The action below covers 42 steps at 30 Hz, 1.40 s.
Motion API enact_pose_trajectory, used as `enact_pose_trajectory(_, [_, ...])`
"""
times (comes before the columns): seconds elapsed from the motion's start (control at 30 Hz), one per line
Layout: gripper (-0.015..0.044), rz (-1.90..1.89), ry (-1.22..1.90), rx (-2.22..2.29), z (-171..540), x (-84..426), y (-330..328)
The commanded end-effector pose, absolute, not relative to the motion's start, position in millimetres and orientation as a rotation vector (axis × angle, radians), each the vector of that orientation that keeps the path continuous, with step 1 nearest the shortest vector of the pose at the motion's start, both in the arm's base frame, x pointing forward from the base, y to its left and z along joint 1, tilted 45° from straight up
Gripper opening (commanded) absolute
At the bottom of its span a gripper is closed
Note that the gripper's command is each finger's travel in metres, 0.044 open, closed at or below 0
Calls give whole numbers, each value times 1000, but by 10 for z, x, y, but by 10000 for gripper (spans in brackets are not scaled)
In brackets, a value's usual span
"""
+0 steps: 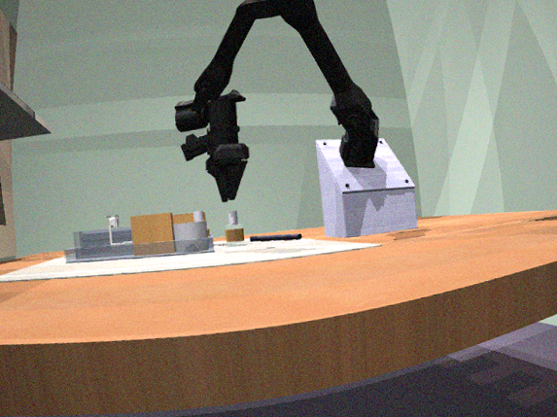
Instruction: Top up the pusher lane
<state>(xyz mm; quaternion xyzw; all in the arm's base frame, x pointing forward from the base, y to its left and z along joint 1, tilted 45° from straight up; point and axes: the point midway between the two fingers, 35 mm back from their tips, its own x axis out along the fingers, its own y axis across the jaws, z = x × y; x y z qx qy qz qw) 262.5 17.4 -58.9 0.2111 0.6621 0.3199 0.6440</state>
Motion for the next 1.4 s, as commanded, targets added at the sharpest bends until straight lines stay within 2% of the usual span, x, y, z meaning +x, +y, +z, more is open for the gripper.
enact_pose_trajectory(0.0, [440, 732, 1523, 499, -664, 2563, 259])
enact_pose_trajectory(1.13, [440, 734, 1523, 501, -1039, 2501, 646])
enact_pose_trajectory(1.37, [256, 734, 1523, 501, -1039, 2501, 646])
